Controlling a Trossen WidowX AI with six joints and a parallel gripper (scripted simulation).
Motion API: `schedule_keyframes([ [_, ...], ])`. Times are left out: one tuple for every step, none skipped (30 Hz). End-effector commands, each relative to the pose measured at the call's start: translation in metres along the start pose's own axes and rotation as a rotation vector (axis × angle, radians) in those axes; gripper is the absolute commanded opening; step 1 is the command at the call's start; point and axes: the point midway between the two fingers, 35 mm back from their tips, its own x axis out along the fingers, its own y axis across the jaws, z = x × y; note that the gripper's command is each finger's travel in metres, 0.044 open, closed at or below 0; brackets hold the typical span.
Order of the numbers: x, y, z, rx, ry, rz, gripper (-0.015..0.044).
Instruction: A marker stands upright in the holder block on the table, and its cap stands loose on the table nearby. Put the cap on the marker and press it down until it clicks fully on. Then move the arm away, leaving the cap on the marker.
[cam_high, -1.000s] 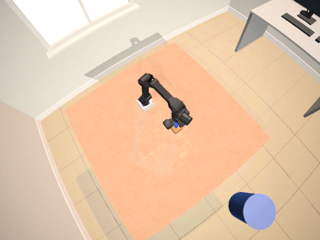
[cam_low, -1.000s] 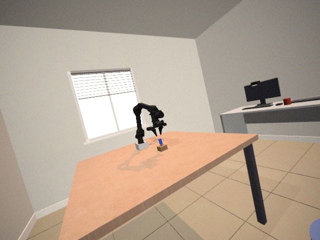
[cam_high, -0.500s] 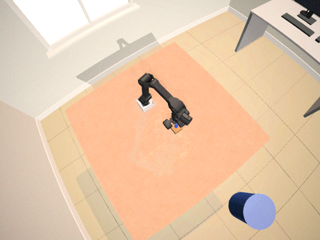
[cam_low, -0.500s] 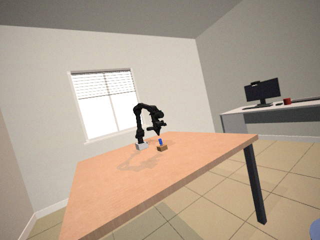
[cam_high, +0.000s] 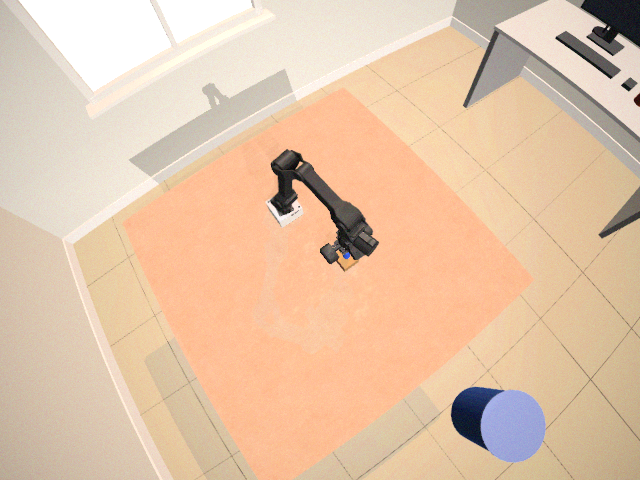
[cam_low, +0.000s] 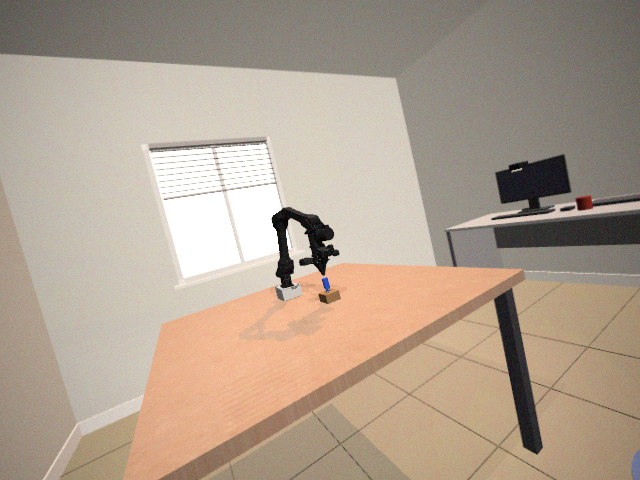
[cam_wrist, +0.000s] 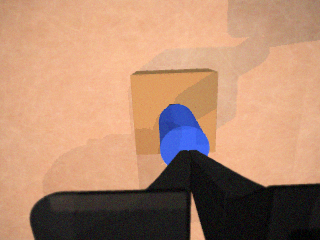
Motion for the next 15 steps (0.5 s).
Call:
schedule_keyframes([
  [0.007,0.0,-0.001,0.003,0.005,0.002,0.0],
  [0.008,0.0,-0.001,0.003,0.005,0.002,0.0],
  [0.01,0.0,-0.001,0.003,0.005,0.002,0.0],
  [0.011,0.0,-0.001,0.003,0.005,0.002,0.0],
  [0.013,0.0,-0.001,0.003,0.005,0.002,0.0],
  [0.014,0.0,-0.001,0.003,0.005,0.002,0.0],
  [0.016,0.0,-0.001,0.003,0.005,0.002,0.0],
  [0.018,0.0,-0.001,0.003,0.005,0.002,0.0],
  [0.019,0.0,-0.001,0.003,0.005,0.002,0.0],
  [0.021,0.0,-0.001,0.003,0.005,0.002,0.0],
  [0.022,0.0,-0.001,0.003,0.005,0.002,0.0],
  [0.023,0.0,-0.001,0.003,0.005,0.002,0.0],
  [0.023,0.001,0.0,0.003,0.005,0.002,0.0],
  [0.024,0.001,0.0,0.003,0.004,0.002,0.0],
  [0.018,0.001,0.002,0.0,-0.009,0.003,0.0],
])
